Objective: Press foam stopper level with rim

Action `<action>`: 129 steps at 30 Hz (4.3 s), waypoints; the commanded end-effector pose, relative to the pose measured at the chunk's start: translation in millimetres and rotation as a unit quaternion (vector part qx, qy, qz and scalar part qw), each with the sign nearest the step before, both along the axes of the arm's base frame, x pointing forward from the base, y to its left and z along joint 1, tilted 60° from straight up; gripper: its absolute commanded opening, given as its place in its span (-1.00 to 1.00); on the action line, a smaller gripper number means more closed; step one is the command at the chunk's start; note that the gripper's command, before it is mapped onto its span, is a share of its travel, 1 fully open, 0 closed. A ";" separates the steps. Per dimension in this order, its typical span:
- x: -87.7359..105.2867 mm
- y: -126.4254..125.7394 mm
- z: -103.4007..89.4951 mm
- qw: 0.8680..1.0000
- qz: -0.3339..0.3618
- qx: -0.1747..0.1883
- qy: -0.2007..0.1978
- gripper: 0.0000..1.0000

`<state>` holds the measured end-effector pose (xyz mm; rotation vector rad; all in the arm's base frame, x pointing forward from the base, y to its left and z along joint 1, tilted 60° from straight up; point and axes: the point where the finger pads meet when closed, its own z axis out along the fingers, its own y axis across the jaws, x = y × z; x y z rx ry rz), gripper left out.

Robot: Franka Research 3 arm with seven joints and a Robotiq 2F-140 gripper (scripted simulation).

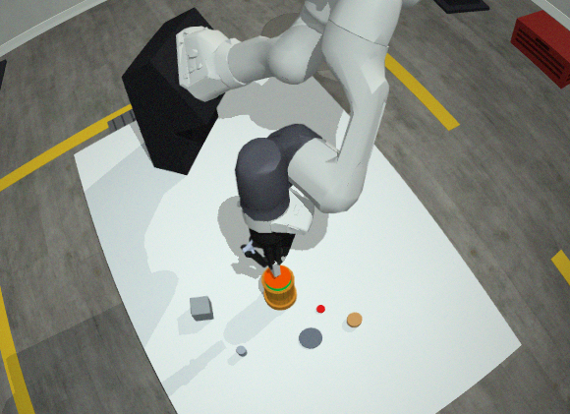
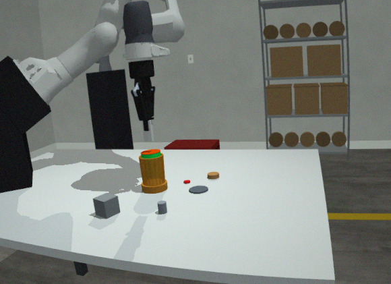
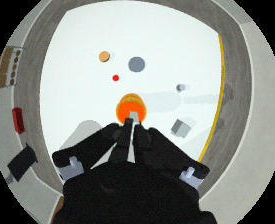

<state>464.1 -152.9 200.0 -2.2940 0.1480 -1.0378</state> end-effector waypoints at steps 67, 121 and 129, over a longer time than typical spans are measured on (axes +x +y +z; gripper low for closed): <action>23.6 23.2 -16.7 1.000 0.000 0.007 0.004 -1.00; 39.7 38.8 -28.6 1.000 0.000 0.007 0.004 -1.00; 41.3 40.4 -29.9 1.000 0.000 0.007 0.004 -1.00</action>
